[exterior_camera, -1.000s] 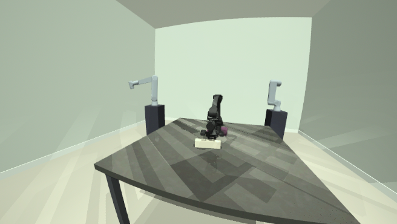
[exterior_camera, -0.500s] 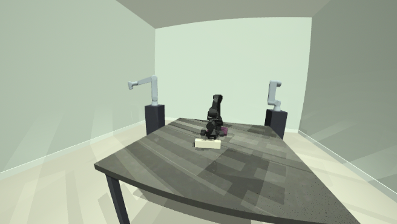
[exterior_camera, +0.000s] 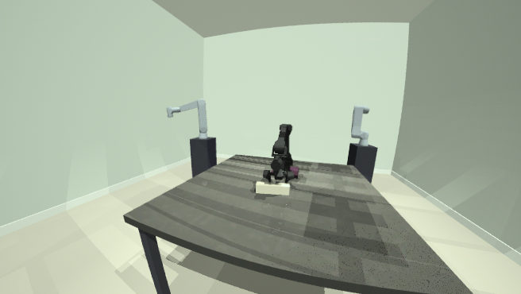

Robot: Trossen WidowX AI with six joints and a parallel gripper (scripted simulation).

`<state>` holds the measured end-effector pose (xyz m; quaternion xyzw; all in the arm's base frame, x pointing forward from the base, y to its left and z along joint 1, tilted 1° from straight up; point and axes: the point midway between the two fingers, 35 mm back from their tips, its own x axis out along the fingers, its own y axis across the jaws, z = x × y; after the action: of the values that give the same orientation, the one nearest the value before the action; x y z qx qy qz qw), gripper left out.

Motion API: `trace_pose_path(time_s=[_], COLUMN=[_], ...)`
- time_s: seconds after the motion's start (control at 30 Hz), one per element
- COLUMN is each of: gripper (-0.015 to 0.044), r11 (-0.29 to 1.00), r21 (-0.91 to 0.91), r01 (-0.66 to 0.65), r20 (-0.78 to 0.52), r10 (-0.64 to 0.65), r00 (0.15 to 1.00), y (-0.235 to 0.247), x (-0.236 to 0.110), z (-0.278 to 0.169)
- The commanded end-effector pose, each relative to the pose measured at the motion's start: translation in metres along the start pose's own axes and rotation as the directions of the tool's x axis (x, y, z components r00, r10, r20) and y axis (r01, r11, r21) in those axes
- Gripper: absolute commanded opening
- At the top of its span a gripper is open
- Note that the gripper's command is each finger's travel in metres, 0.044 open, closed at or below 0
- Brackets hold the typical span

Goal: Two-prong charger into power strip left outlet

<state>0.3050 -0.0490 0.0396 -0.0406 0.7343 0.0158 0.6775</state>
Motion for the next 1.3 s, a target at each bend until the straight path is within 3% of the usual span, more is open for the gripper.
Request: trace_pose_path(time_s=[0.0,1.27], gripper=[0.044,0.044], r11=[1.0,1.0], r21=[0.0,0.0], r01=[0.0,0.0], r20=[0.004,0.027], r10=[0.0,0.0], r00=[1.0,1.0], y=[0.0,0.0], x=[0.0,0.001], z=[-0.001,-0.013])
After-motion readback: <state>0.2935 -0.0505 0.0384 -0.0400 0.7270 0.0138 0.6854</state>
